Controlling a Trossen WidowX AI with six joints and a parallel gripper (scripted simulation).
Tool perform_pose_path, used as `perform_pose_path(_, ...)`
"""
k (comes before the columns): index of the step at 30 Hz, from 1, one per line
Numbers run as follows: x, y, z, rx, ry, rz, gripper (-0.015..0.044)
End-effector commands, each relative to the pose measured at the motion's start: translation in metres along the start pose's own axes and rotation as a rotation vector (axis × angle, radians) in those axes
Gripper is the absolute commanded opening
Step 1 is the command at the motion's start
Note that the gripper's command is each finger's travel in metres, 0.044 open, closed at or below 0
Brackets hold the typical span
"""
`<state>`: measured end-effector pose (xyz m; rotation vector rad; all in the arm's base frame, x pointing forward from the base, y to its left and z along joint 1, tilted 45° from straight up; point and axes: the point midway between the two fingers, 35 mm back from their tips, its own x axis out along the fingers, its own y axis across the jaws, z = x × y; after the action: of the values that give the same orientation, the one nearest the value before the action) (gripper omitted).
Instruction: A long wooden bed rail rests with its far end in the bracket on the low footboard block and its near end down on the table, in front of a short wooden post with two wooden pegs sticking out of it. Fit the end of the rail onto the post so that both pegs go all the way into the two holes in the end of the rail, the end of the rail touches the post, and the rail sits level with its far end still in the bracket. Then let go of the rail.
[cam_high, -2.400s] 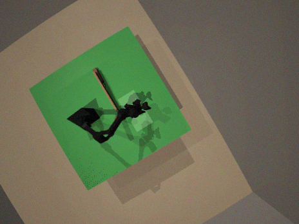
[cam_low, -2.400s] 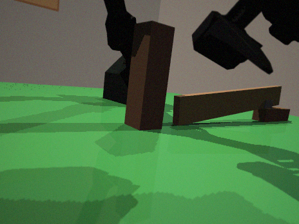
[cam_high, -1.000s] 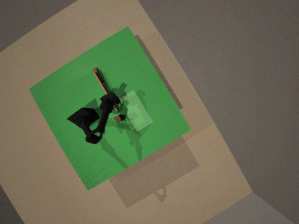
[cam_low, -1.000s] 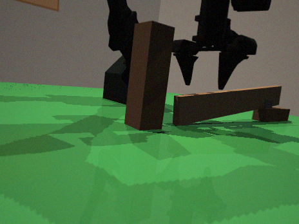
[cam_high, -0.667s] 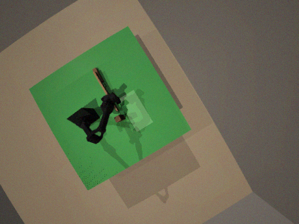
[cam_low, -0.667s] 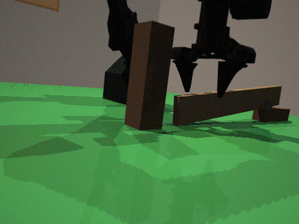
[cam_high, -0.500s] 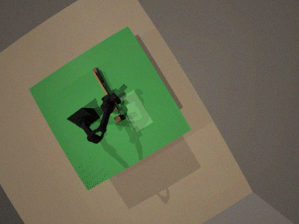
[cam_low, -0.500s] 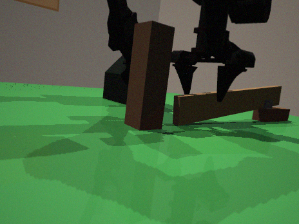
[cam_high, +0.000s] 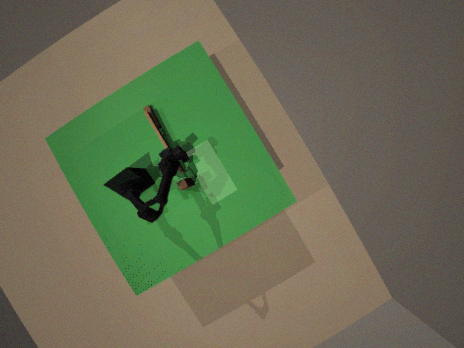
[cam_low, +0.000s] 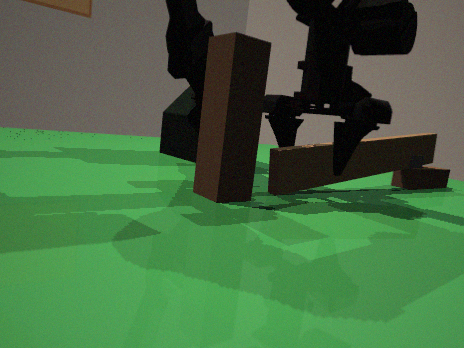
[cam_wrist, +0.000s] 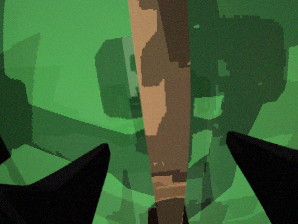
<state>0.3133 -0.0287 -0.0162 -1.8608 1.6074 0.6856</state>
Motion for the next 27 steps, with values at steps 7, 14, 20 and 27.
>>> perform_pose_path(7,0.0161,0.0041,-0.0019,-0.007,0.010,0.006,0.0440)
perform_pose_path(14,0.0164,0.0041,-0.0019,-0.007,0.010,0.006,0.0282)
perform_pose_path(20,0.0164,0.0041,-0.0019,-0.007,0.010,0.006,0.0125)
perform_pose_path(27,0.0164,0.0041,-0.0019,-0.007,0.010,0.006,0.0020)
